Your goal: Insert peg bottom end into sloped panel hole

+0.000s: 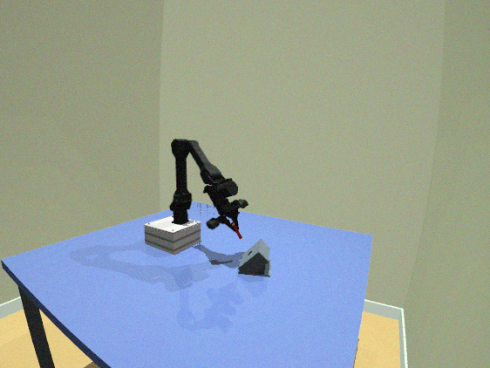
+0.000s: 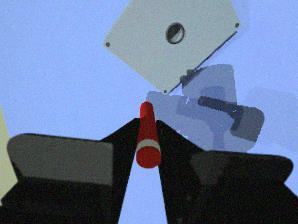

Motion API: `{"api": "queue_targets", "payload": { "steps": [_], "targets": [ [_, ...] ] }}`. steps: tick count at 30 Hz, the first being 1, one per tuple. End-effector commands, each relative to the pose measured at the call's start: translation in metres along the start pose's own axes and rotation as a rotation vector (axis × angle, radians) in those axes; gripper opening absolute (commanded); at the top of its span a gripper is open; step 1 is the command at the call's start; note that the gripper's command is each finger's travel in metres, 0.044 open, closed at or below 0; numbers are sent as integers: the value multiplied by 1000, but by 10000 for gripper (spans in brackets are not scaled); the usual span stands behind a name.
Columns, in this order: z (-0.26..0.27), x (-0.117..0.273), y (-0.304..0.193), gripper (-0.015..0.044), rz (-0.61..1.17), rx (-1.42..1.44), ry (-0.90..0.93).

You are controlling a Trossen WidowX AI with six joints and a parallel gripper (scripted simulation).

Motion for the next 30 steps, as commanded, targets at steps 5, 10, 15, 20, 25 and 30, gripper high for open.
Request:
{"api": "queue_targets", "payload": {
  "steps": [5,10,15,20,25,30],
  "targets": [
    [-5,5,5,0,-28,-44,33],
    [-9,7,8,0,-44,-72,51],
    [-12,10,11,0,-61,-99,68],
    [-16,12,14,0,-78,-126,86],
    [-20,15,17,0,-94,-152,104],
    [-24,18,20,0,-111,-178,122]
  ]
}}
Point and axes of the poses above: the point midway between the two fingers, 35 mm back from their tips, its own x axis back along the fingers, its own z axis across the jaws, y = z × x, the point moved 2 cm from there along x, back along the fingers, and after that the axes turned 7 degrees about -x, right-handed, at the moved point
